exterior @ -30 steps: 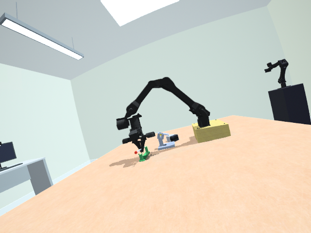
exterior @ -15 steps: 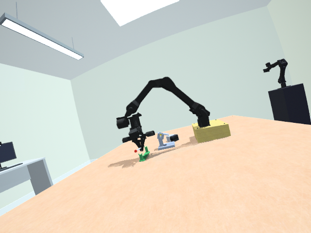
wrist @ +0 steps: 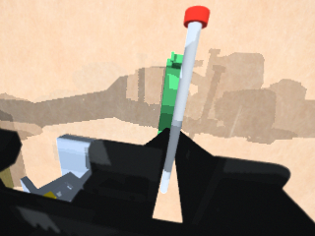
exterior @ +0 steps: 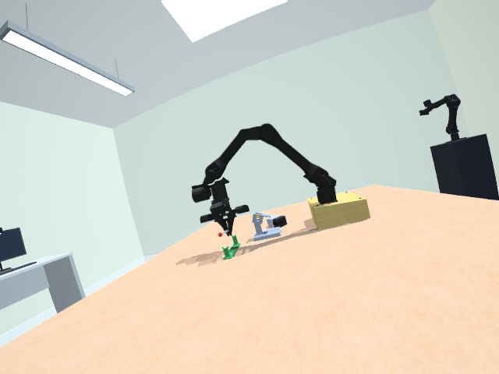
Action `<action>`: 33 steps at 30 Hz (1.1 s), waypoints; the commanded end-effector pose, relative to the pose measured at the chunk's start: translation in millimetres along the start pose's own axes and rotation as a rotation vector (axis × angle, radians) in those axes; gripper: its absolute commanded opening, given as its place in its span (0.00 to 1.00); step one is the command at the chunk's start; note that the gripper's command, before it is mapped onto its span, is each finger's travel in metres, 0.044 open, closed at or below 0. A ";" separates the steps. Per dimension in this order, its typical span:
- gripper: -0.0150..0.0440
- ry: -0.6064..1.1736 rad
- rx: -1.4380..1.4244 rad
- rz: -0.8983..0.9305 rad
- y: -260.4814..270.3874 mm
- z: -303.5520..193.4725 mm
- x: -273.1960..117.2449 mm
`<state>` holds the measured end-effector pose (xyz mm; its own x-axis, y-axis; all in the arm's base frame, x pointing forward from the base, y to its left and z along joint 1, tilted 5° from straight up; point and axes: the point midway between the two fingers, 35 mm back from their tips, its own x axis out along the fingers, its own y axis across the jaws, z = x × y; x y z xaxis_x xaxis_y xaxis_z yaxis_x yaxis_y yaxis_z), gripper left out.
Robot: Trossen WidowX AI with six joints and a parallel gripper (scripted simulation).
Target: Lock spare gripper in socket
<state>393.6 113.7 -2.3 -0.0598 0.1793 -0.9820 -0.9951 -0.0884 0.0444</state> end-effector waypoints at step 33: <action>0.25 -0.002 -0.006 -0.023 0.7 -14.2 35.7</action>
<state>392.8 106.0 -32.6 -0.0359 0.1836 -0.9823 -0.9956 -0.0913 0.0194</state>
